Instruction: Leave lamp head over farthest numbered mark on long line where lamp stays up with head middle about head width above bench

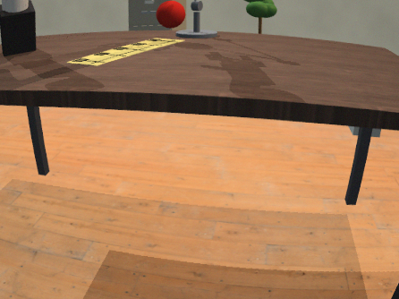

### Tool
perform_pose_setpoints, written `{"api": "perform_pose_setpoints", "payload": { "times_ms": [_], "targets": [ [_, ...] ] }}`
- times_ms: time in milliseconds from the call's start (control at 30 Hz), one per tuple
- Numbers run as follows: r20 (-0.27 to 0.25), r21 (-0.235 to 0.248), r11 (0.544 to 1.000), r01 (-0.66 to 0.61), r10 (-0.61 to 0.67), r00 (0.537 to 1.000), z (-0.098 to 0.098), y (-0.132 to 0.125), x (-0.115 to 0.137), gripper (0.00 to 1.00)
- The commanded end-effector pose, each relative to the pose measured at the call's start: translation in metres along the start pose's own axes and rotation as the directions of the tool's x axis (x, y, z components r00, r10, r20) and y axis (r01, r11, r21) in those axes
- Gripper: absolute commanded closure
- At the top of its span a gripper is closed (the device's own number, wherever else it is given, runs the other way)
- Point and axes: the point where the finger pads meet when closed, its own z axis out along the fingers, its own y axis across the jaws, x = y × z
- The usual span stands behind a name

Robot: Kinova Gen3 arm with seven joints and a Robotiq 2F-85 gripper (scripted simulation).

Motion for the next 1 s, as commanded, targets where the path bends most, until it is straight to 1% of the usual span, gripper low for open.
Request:
{"api": "perform_pose_setpoints", "payload": {
  "times_ms": [0, 200, 833, 867, 967],
  "targets": [
    [0.005, -0.01, 1.0, 0.003, -0.003, 1.0, 0.011, 0.004, -0.003, 0.0],
    [0.0, -0.001, 1.0, 0.0, 0.0, 1.0, 0.026, 0.002, -0.002, 0.0],
    [0.012, -0.027, 1.0, 0.007, -0.006, 1.0, 0.038, 0.015, -0.011, 0.0],
    [0.012, -0.027, 1.0, 0.006, -0.006, 1.0, 0.038, 0.015, -0.011, 1.0],
    [0.012, -0.026, 1.0, 0.006, -0.006, 1.0, 0.038, 0.014, -0.01, 1.0]
  ]
}}
